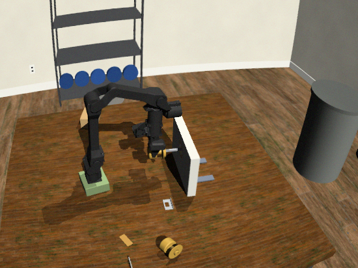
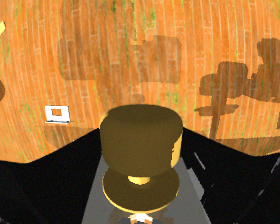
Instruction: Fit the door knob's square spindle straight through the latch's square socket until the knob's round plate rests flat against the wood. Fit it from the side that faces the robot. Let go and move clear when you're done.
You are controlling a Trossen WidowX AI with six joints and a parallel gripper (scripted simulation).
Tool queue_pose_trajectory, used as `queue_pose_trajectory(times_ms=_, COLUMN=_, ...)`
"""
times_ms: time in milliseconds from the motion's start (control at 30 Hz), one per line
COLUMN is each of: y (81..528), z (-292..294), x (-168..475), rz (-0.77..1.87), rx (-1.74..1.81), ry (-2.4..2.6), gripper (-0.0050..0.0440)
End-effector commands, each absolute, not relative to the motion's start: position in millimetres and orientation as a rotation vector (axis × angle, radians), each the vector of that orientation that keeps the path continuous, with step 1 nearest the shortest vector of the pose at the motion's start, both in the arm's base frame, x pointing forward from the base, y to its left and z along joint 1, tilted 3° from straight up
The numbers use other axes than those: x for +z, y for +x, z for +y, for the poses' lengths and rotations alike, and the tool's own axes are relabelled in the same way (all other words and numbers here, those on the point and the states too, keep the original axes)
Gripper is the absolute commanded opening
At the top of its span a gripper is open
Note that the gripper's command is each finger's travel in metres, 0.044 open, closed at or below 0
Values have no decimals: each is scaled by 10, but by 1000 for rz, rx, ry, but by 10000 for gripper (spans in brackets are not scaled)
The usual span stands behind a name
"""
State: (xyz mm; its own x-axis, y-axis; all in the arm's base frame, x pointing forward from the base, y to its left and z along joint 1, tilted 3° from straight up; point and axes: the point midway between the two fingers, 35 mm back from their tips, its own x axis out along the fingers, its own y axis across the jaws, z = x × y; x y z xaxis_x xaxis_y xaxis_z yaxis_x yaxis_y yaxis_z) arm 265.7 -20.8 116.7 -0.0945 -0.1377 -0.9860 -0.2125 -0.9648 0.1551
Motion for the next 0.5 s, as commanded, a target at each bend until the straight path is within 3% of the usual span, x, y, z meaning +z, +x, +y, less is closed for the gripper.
queue_pose_trajectory(times_ms=0, y=2643, z=-207, x=1193, rz=402, rx=2242, ry=-2096, gripper=0)
queue_pose_trajectory(times_ms=467, y=2649, z=-224, x=1184, rz=408, rx=2251, ry=-2089, gripper=0)
